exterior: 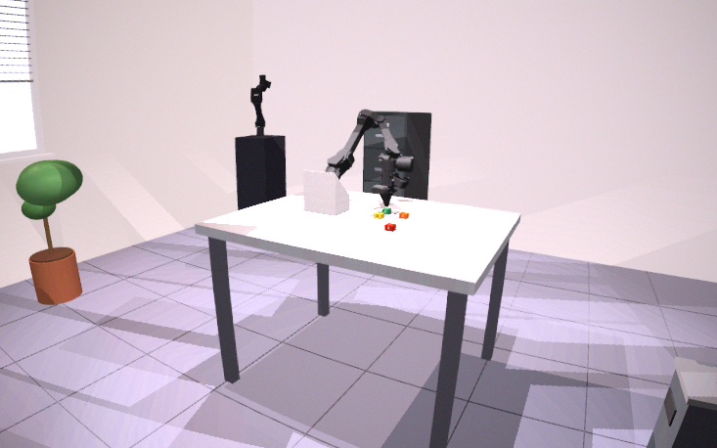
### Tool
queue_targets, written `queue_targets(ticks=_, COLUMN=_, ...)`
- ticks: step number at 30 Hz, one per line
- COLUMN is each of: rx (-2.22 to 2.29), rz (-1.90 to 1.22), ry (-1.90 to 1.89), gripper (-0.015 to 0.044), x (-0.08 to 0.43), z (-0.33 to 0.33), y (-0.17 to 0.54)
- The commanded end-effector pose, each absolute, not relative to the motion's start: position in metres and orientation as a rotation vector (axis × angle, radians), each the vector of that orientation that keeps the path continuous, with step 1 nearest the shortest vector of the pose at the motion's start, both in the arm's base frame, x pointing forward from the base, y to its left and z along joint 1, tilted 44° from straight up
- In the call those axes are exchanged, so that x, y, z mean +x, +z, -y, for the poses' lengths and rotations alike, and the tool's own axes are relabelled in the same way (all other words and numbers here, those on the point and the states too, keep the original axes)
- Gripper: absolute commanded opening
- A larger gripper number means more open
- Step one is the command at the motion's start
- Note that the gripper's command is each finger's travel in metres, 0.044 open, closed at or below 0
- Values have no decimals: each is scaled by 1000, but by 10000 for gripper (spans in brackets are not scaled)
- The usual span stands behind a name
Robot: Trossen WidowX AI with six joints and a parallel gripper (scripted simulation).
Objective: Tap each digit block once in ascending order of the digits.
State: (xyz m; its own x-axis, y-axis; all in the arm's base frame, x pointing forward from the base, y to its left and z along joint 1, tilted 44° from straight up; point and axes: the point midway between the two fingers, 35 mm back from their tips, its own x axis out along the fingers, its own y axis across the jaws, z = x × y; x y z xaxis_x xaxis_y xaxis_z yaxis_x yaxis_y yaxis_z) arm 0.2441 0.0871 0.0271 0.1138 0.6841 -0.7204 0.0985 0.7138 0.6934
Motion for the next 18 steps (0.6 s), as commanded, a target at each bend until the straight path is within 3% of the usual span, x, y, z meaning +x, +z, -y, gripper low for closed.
queue_targets(ticks=1, rx=692, rz=-1399, ry=492, gripper=20, x=245, z=-80, y=38)
queue_targets(ticks=11, rx=689, rz=-1401, ry=489, gripper=20, x=236, z=-25, y=94)
queue_targets(ticks=18, rx=690, rz=-1401, ry=489, gripper=20, x=235, z=-24, y=96)
